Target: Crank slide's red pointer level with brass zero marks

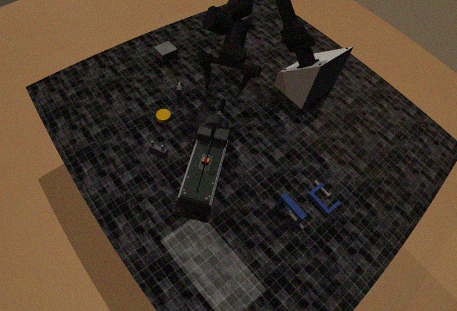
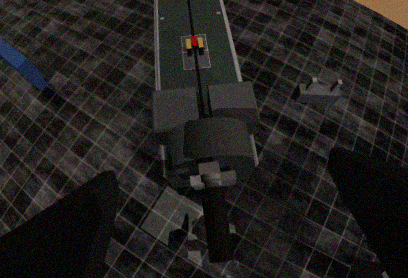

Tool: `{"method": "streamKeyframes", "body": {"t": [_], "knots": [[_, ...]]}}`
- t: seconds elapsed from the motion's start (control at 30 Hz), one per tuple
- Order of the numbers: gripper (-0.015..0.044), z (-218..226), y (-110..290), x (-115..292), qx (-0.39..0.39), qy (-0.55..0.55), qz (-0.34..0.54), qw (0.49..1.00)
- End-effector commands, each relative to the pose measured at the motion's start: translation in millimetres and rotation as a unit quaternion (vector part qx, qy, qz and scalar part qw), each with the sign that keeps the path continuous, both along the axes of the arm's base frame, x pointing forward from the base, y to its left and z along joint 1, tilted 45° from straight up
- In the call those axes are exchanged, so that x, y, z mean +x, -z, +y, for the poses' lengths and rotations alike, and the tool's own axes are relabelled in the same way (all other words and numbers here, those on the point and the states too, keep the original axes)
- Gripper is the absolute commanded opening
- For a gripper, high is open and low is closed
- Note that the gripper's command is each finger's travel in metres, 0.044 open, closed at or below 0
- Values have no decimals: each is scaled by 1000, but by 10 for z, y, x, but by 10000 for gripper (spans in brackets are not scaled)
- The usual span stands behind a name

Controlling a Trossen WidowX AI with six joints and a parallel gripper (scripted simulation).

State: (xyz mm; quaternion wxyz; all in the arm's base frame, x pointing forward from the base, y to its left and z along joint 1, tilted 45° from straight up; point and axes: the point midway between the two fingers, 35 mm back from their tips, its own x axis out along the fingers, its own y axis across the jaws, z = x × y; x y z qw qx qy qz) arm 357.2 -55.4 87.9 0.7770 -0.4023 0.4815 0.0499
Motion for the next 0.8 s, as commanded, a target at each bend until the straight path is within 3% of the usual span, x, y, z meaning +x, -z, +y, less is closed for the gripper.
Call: {"method": "streamKeyframes", "body": {"t": [0.0, 0.77], "knots": [[440, -2, 11, -43, 2, -10, 6, 1000], [440, -416, 430, -102, 1, -10, 7, 1000]]}}
